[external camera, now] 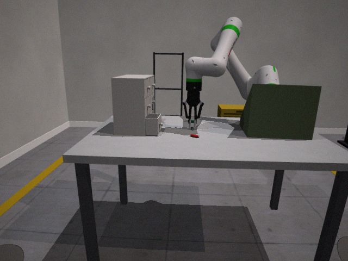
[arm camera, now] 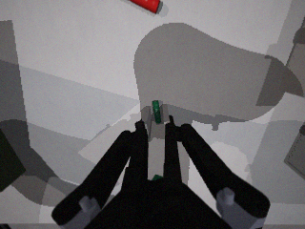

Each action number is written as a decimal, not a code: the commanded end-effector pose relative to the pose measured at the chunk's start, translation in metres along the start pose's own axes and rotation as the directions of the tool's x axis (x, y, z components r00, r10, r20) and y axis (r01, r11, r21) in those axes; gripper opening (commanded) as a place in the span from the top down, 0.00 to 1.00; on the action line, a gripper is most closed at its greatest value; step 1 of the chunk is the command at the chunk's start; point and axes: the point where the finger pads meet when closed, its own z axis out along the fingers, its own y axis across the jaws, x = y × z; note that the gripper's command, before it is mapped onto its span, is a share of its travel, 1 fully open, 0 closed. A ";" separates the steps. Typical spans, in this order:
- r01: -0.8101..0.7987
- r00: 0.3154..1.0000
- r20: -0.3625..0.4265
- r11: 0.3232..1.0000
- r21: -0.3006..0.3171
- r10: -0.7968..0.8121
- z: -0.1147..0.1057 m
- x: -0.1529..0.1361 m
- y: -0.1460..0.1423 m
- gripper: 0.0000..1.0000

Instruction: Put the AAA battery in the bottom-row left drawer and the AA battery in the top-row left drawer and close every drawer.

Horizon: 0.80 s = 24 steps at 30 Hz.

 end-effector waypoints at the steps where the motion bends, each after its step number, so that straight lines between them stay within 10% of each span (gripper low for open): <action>1: 0.000 1.000 0.000 1.000 0.000 0.000 0.000 0.000 0.000 0.85; 24: 0.000 1.000 0.000 1.000 0.000 0.000 0.000 0.000 0.000 0.97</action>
